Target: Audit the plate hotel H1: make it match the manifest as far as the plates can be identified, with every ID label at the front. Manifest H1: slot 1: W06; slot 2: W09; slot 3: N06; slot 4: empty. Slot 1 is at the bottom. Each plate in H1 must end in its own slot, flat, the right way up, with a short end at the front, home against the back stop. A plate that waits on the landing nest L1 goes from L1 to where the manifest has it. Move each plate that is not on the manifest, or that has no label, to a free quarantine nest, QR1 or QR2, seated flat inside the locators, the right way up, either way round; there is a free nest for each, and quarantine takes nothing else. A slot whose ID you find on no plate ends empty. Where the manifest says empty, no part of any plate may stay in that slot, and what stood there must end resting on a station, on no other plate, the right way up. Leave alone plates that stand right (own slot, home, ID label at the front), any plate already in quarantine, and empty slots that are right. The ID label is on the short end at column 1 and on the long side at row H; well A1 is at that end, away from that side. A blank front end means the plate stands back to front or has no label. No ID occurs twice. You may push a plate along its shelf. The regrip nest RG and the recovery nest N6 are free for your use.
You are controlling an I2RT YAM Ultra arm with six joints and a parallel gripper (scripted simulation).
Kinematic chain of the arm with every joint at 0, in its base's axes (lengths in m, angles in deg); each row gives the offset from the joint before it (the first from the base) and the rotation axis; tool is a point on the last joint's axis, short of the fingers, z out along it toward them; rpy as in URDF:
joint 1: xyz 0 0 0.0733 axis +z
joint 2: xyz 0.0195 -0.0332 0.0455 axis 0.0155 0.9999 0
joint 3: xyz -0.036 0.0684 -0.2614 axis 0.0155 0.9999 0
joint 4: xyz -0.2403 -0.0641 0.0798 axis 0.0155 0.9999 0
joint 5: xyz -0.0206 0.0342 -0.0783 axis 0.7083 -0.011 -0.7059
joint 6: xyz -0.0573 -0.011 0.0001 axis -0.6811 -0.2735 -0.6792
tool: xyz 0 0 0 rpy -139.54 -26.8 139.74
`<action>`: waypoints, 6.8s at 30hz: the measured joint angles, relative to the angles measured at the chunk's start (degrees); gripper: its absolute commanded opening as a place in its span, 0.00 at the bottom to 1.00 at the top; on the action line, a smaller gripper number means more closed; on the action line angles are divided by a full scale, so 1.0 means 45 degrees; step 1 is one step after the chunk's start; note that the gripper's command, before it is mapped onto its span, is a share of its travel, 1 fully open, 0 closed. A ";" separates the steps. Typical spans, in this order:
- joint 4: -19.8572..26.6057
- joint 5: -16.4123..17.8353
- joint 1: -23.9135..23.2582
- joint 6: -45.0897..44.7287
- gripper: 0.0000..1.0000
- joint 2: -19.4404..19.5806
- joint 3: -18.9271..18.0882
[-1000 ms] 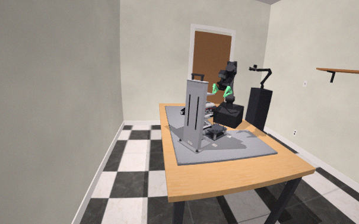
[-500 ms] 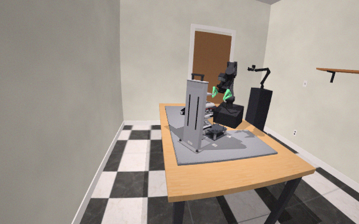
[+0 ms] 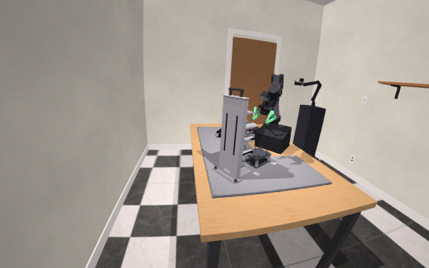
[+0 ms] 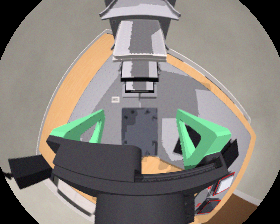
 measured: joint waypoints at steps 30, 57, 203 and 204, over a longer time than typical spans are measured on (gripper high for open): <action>-0.1078 0.0636 -0.0777 -0.0457 1.00 0.1350 -0.0568; -0.1078 0.0636 -0.0777 -0.0457 1.00 0.1350 -0.0568; -0.5712 0.0787 -0.1030 -0.0583 1.00 0.3084 0.2331; -0.5727 0.0806 -0.1030 -0.0583 1.00 0.3079 0.2327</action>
